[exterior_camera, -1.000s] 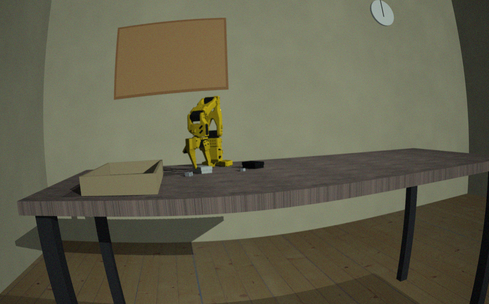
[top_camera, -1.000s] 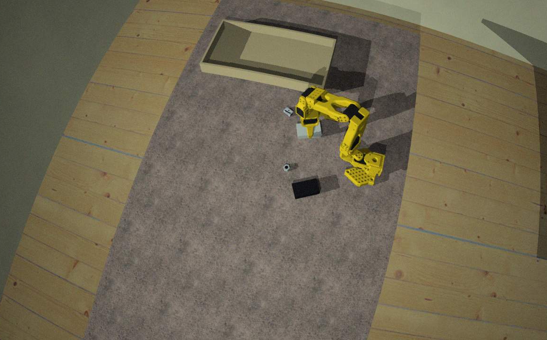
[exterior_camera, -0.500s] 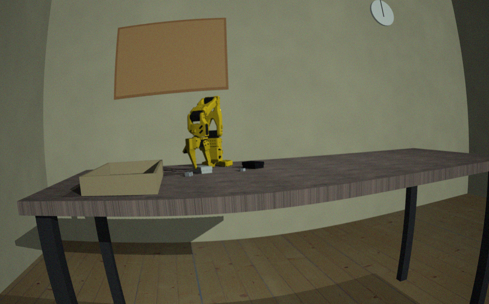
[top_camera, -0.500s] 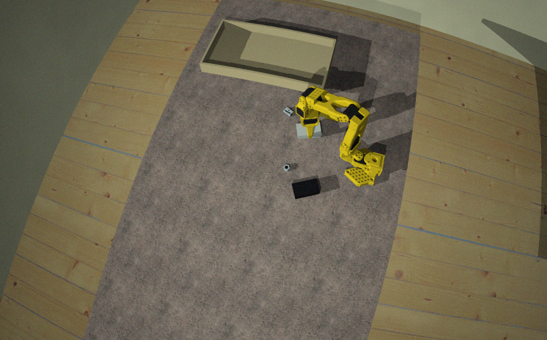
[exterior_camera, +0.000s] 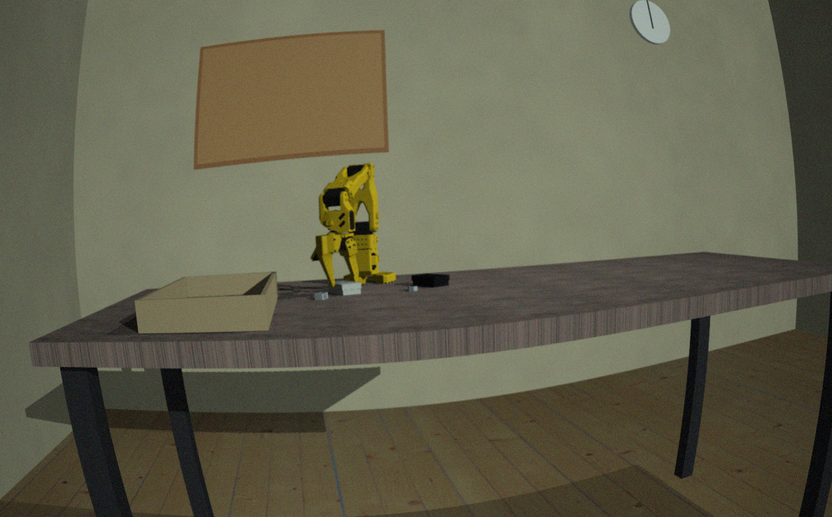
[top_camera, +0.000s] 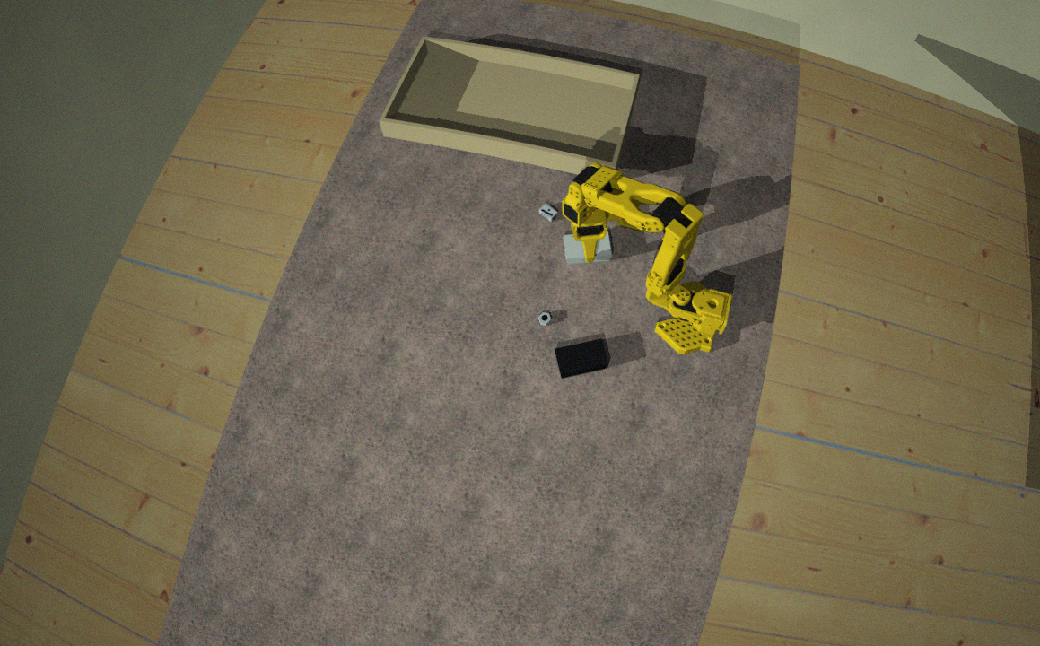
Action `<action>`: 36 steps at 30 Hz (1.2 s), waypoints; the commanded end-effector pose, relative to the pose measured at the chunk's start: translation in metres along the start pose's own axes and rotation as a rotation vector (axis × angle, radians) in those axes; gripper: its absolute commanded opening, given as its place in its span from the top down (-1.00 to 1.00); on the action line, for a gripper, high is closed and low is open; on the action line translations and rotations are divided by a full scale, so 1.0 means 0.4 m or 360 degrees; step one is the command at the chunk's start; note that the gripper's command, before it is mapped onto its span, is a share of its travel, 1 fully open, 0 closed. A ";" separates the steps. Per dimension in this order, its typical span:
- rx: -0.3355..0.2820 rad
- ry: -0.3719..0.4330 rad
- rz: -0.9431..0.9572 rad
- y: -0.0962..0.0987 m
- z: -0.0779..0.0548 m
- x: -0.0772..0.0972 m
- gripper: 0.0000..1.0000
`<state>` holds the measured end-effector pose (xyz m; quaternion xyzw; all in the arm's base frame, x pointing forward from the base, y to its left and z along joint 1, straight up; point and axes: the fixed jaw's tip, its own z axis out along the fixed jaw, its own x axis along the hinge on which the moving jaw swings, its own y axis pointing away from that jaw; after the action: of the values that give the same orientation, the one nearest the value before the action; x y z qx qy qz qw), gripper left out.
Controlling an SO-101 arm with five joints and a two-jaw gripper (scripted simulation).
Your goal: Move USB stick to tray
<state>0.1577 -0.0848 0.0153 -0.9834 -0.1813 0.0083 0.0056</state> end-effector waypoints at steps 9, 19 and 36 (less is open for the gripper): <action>-0.0023 0.0022 -0.0005 0.011 -0.042 0.005 0.56; -0.0023 0.0022 -0.0005 0.010 -0.094 0.004 0.56; -0.0023 0.0022 -0.0005 0.006 -0.130 0.000 0.56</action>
<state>0.1555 -0.0837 0.0562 -0.9830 -0.1812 0.0227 0.0164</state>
